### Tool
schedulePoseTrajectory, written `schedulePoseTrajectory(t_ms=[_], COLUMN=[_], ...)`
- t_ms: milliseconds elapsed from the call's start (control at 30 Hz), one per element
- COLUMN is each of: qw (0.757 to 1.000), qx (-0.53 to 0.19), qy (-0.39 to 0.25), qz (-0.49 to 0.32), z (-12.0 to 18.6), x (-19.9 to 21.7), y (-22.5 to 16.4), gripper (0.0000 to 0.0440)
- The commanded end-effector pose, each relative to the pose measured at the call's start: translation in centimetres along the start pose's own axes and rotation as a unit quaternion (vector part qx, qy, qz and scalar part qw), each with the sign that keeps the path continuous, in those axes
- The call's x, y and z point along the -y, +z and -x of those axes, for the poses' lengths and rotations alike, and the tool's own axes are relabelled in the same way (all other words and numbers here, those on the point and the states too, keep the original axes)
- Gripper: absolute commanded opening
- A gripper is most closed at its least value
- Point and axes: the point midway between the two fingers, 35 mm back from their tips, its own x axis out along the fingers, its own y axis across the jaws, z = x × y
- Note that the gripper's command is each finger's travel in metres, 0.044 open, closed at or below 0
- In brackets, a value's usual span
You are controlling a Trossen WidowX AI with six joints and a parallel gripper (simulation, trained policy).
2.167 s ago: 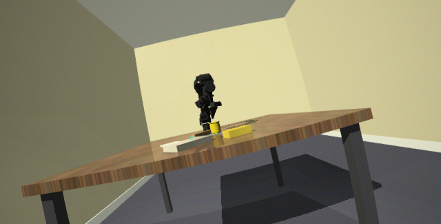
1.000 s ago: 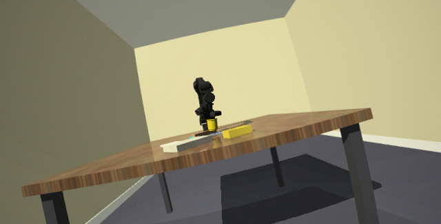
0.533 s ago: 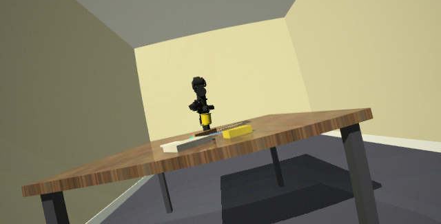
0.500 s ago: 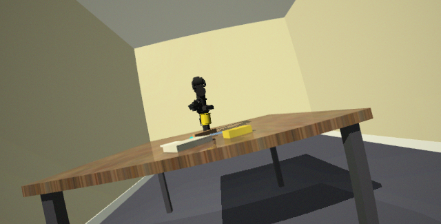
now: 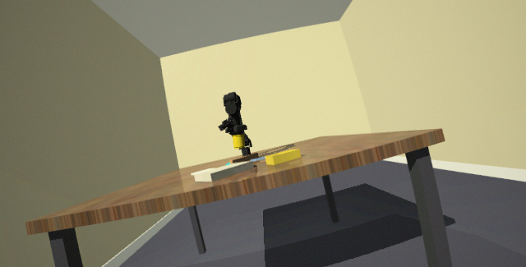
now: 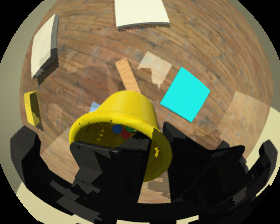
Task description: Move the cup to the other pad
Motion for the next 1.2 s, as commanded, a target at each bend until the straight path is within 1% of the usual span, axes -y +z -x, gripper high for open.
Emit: schedulePoseTrajectory(t_ms=[0, 600, 1167], qw=[1.0, 0.997, 0.994], qx=[0.001, 0.015, 0.02], qy=[0.003, 0.019, 0.024], qz=[-0.012, -0.07, -0.108], z=[-0.1, -1.4, -4.3], x=[0.5, 3.5, 6.1], y=[0.3, 2.1, 1.7], gripper=[0.0, 0.0, 0.0006])
